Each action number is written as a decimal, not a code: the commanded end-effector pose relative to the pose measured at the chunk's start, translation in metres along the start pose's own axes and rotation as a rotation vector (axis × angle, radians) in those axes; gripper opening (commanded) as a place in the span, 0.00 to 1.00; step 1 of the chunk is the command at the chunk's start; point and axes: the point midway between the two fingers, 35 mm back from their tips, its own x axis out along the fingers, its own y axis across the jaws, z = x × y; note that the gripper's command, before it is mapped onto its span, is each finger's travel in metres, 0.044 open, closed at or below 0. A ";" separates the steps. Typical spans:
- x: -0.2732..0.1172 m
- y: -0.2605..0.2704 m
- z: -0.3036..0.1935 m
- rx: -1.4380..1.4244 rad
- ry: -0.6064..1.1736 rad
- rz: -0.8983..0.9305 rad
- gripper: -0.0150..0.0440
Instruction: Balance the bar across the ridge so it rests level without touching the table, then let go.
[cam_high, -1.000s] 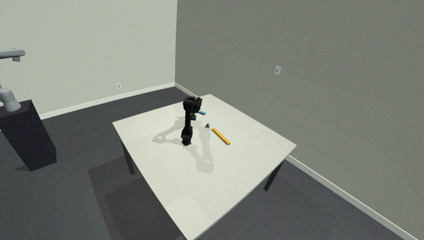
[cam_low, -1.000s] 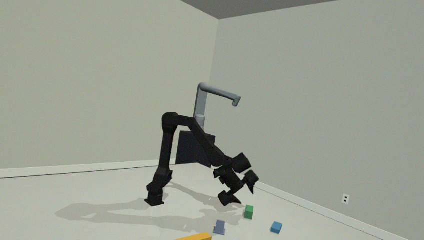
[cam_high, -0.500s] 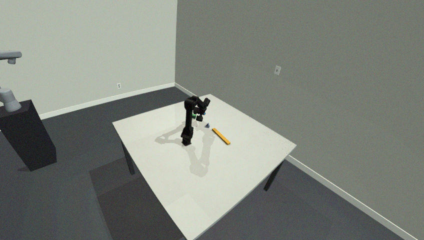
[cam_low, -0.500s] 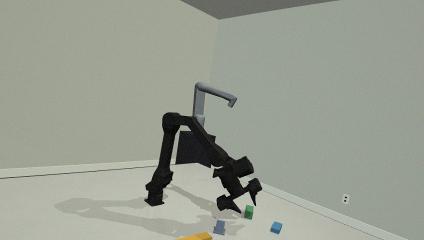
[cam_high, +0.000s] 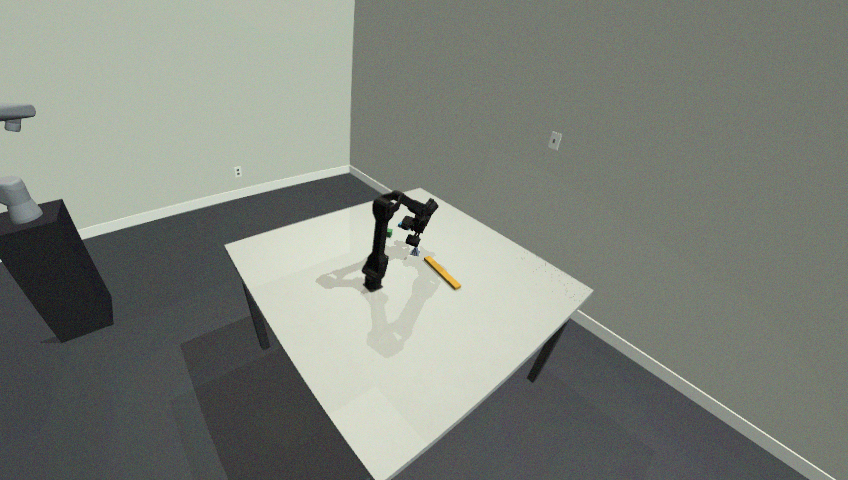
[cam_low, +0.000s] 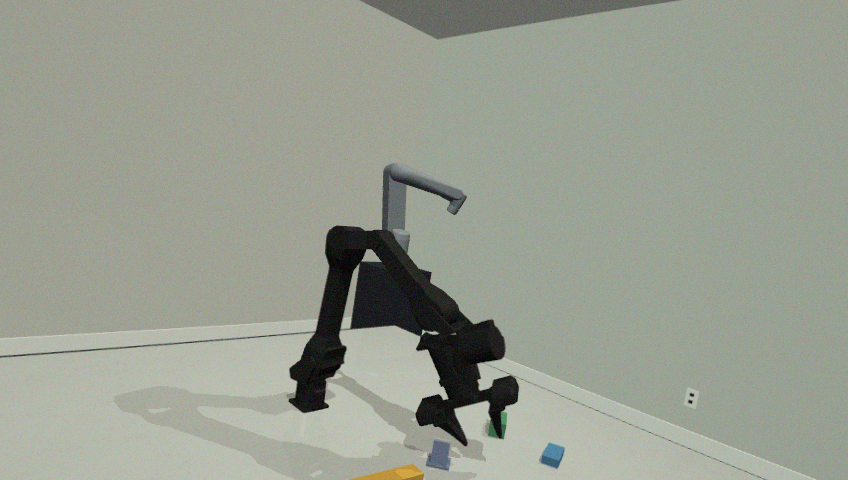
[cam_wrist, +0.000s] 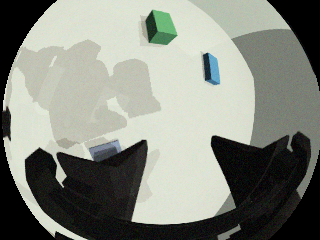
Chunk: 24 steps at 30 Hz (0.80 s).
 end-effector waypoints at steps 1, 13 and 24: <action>-0.009 0.005 -0.025 0.054 0.051 0.036 0.79; -0.042 0.033 -0.091 0.256 0.182 0.150 0.79; -0.081 0.067 -0.140 0.416 0.276 0.263 0.79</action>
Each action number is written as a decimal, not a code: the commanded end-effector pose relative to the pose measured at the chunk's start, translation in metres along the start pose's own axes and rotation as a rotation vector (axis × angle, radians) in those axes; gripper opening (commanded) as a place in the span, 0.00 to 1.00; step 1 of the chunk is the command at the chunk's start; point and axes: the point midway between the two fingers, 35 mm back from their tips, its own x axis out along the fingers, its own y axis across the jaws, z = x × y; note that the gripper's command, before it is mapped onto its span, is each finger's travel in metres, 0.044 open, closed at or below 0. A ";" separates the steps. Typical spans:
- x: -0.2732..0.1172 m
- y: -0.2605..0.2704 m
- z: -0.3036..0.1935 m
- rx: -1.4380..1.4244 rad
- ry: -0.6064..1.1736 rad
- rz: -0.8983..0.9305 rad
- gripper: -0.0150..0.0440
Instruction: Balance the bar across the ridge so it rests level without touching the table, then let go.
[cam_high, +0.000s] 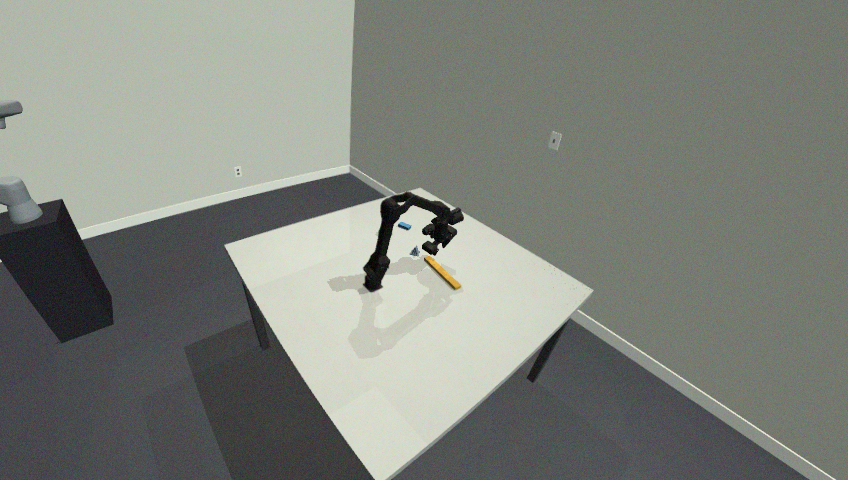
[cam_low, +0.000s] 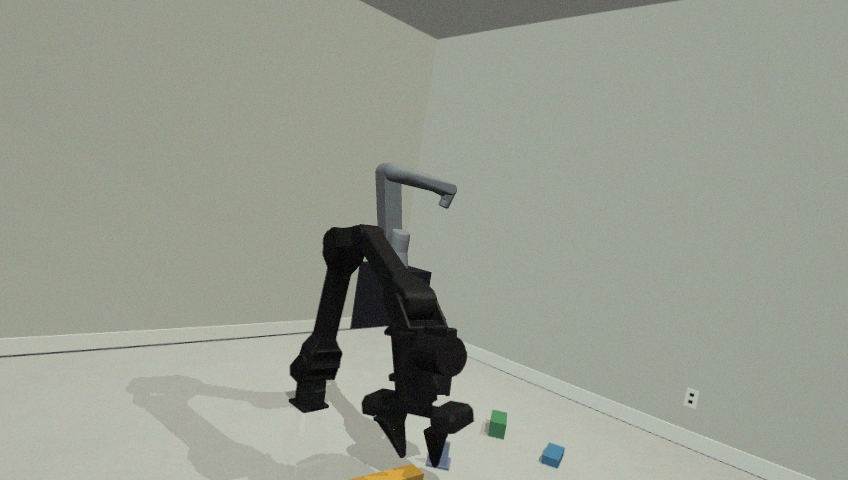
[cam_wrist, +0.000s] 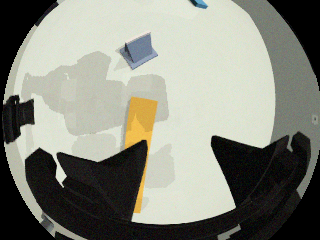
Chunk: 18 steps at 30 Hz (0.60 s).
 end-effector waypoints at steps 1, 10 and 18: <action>-0.008 0.008 -0.024 0.051 0.035 0.043 0.79; -0.028 0.033 -0.071 0.176 0.095 0.145 0.79; -0.041 0.052 -0.097 0.251 0.124 0.209 0.79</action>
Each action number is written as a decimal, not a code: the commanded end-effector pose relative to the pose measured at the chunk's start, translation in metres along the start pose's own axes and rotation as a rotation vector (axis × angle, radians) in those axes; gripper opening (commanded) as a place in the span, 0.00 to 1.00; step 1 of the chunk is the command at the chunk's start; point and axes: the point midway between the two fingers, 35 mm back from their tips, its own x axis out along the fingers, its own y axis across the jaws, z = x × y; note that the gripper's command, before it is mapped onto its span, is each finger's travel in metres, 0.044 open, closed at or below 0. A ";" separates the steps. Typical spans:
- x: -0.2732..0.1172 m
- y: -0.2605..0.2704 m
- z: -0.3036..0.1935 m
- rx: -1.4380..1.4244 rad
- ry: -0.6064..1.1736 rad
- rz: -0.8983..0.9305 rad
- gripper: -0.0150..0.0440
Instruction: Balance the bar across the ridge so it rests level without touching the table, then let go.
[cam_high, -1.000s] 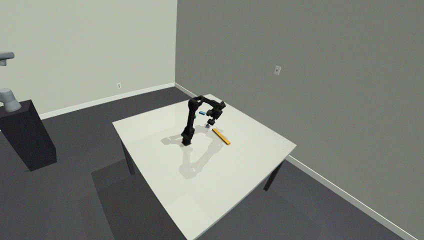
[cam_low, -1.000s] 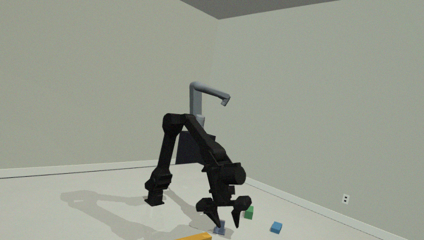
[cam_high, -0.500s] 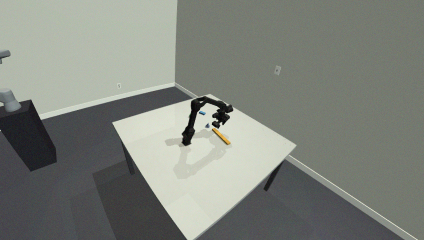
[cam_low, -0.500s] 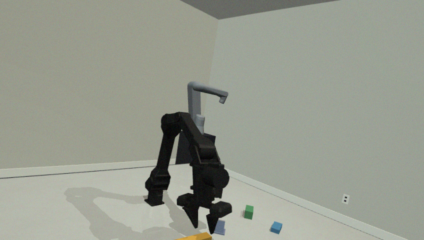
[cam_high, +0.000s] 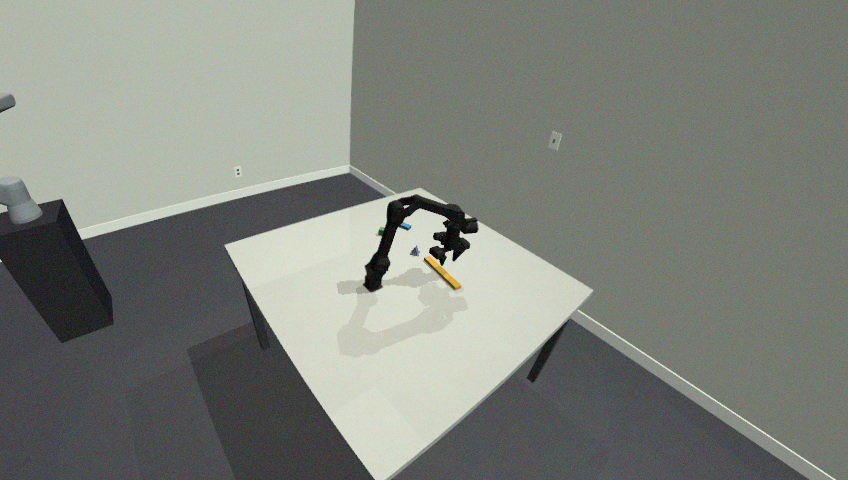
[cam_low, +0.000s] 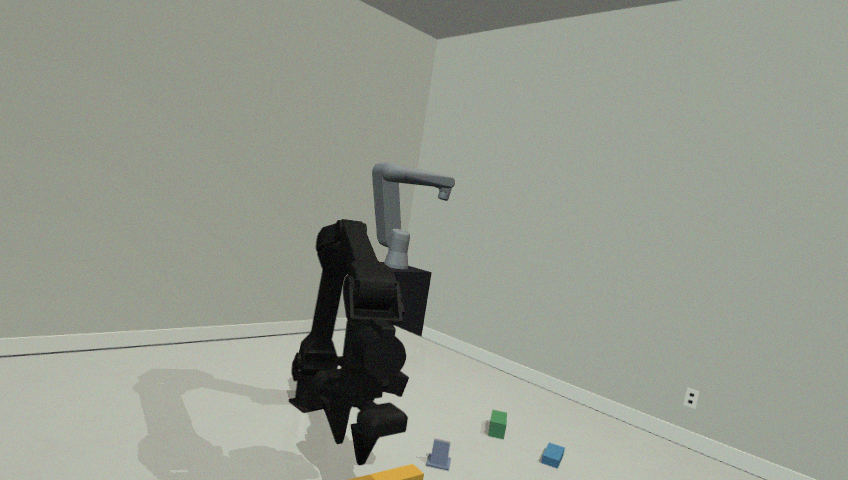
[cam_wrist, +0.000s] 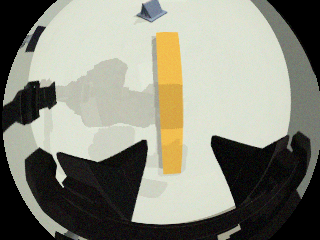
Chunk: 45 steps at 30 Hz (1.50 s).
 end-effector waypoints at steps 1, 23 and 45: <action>-0.001 0.003 -0.007 0.008 0.008 0.018 0.79; 0.053 0.004 -0.007 0.008 0.008 0.018 0.79; 0.069 0.004 -0.007 0.008 0.008 0.018 0.79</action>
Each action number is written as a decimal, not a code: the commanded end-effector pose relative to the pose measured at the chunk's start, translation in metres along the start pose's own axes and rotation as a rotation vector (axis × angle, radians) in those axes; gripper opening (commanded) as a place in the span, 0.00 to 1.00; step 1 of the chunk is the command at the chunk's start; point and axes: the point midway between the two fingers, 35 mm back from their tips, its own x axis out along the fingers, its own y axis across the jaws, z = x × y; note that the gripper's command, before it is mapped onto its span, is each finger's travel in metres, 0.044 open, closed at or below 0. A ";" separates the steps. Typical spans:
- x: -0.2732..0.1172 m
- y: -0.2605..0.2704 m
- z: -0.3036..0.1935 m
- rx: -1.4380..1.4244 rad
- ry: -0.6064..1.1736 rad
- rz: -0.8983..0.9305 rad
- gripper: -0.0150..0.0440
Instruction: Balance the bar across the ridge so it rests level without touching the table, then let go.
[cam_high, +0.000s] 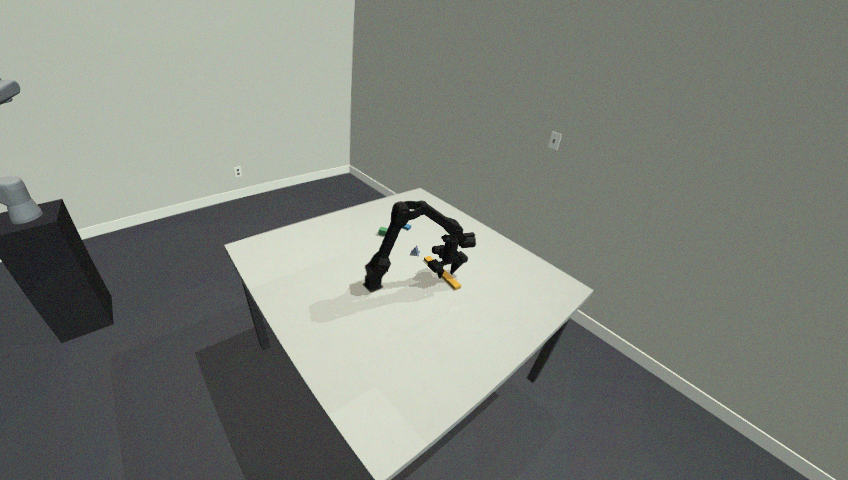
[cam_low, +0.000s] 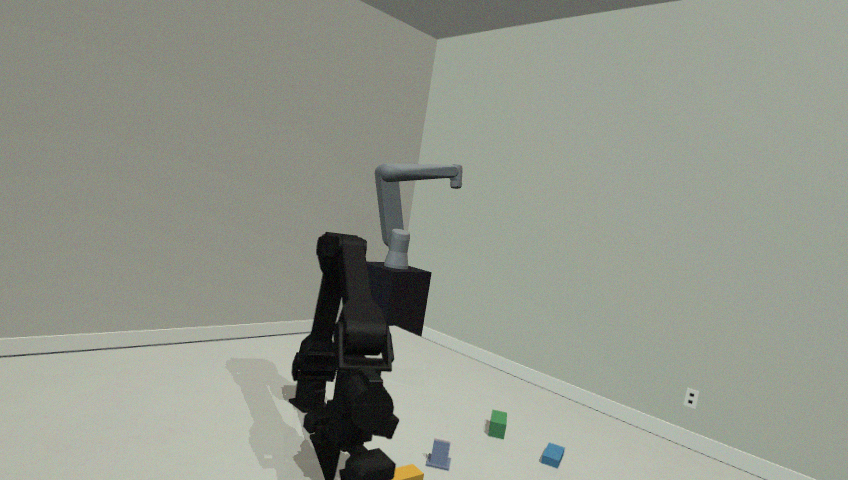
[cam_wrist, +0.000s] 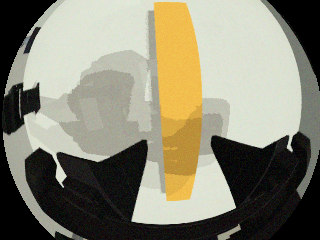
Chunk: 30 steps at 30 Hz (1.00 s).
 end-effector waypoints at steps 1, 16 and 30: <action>0.001 0.000 -0.001 -0.005 0.003 0.000 0.79; 0.000 0.000 0.000 0.000 0.000 0.000 0.36; -0.034 -0.004 -0.001 -0.002 0.001 0.000 0.25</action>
